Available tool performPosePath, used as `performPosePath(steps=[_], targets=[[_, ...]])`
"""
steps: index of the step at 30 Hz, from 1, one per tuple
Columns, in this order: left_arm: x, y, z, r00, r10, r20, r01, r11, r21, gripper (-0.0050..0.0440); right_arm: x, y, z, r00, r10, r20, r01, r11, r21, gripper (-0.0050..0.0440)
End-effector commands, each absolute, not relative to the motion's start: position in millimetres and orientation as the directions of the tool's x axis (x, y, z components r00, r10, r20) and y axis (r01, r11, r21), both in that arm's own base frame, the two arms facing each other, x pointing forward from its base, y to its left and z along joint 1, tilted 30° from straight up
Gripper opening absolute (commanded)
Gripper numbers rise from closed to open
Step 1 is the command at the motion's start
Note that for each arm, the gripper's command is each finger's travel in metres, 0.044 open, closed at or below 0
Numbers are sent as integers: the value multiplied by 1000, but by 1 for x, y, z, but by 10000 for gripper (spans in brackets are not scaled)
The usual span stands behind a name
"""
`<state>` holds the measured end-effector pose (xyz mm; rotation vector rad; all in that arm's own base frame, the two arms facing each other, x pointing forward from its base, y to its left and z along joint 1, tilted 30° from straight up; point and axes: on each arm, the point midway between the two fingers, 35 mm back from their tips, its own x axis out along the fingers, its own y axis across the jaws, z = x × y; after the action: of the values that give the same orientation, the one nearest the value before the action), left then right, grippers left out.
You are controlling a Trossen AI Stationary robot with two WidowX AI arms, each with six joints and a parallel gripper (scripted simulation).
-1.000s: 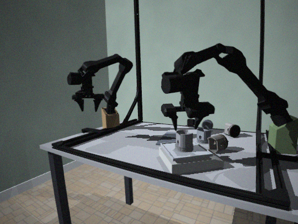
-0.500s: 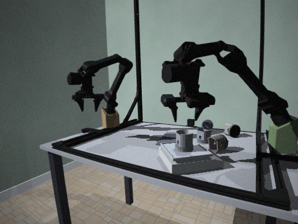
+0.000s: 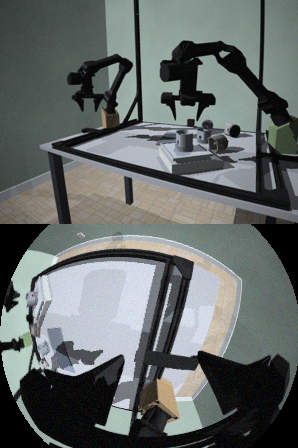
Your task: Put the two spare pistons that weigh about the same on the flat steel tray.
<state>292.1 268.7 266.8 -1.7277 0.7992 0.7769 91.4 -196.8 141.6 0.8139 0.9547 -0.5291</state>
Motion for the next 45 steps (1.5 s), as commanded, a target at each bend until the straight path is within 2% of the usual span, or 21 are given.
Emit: performPosePath(steps=[1, 22, 34, 45], targets=[[293, 269, 266, 557, -138, -819, -828, -170, -535, 378, 92, -197, 142, 494, -47, -868, 709, 599, 371, 440], [293, 269, 266, 512, -70, -856, -808, 300, -508, 378, 92, -197, 142, 494, -47, -868, 709, 599, 371, 440], [293, 269, 266, 498, -13, -867, -702, 581, -412, 378, 92, -197, 142, 494, -47, -868, 709, 599, 371, 440], [293, 269, 266, 496, 32, -868, -581, 755, -304, 378, 92, -197, 142, 494, -47, -868, 709, 599, 371, 440]])
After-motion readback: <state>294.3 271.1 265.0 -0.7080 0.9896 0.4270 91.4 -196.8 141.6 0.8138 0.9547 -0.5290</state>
